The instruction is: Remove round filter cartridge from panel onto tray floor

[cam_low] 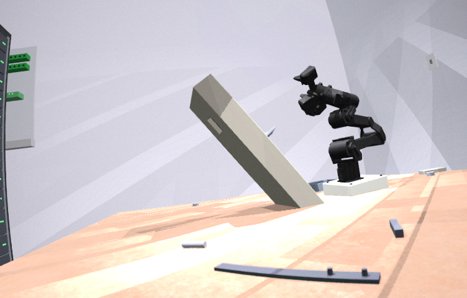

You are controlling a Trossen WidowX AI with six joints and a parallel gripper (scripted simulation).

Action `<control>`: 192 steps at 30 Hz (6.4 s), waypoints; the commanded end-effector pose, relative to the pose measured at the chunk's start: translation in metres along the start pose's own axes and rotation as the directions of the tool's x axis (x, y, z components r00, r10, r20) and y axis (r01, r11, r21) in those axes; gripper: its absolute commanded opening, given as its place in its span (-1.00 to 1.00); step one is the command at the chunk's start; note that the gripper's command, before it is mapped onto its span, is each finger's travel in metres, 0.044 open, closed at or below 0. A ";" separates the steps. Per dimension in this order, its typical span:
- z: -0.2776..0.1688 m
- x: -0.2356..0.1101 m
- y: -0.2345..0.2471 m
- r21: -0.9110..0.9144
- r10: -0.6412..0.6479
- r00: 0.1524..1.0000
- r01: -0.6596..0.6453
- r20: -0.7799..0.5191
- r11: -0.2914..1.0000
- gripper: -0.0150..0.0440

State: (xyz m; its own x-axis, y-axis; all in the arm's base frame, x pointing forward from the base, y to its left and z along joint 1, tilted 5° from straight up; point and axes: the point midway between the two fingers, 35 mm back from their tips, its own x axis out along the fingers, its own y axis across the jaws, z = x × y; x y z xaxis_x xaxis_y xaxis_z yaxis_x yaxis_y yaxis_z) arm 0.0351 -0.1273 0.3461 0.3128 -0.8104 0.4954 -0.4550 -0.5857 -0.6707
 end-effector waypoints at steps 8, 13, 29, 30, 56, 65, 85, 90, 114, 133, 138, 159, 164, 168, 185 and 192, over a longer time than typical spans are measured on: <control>0.009 0.019 -0.091 -0.792 -0.247 0.968 0.181 0.039 0.583 0.15; 0.041 0.026 -0.152 -0.979 -0.418 0.887 0.159 0.199 -0.129 -0.18; 0.170 0.007 -0.194 -0.039 -0.357 0.413 -0.608 0.838 -0.793 -0.18; 0.177 0.003 -0.191 0.002 -0.327 0.365 -0.670 0.872 -0.743 -0.18; 0.207 -0.031 -0.160 -0.051 -0.076 -0.033 -0.967 0.997 -0.250 -0.18; 0.215 -0.031 -0.161 -0.051 -0.077 -0.032 -0.967 0.997 -0.250 -0.18; 0.247 -0.031 -0.164 -0.050 -0.079 -0.031 -0.967 0.996 -0.250 -0.18; 0.255 -0.032 -0.164 -0.050 -0.080 -0.031 -0.967 0.996 -0.251 -0.18; 0.262 -0.033 -0.164 -0.049 -0.080 -0.030 -0.967 0.996 -0.251 -0.18; 0.265 -0.032 -0.164 -0.049 -0.080 -0.030 -0.967 0.996 -0.251 -0.18; 0.265 -0.032 -0.164 -0.049 -0.080 -0.030 -0.967 0.996 -0.251 -0.18; 0.276 -0.033 -0.165 -0.049 -0.081 -0.030 -0.967 0.996 -0.251 -0.18; 0.277 -0.033 -0.165 -0.049 -0.081 -0.030 -0.967 0.996 -0.251 -0.18; 0.279 -0.033 -0.165 -0.049 -0.081 -0.030 -0.967 0.996 -0.251 -0.18; 0.284 -0.033 -0.166 -0.049 -0.082 -0.029 -0.967 0.996 -0.251 -0.18; 0.278 -0.033 -0.166 -0.046 -0.086 -0.026 -0.968 0.996 -0.247 -0.32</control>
State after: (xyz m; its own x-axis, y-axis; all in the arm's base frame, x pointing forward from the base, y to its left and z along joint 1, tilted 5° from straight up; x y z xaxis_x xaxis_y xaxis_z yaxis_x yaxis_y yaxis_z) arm 0.3318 -0.0073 0.2882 0.8609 0.0582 -0.5054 -0.2313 0.9296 -0.2871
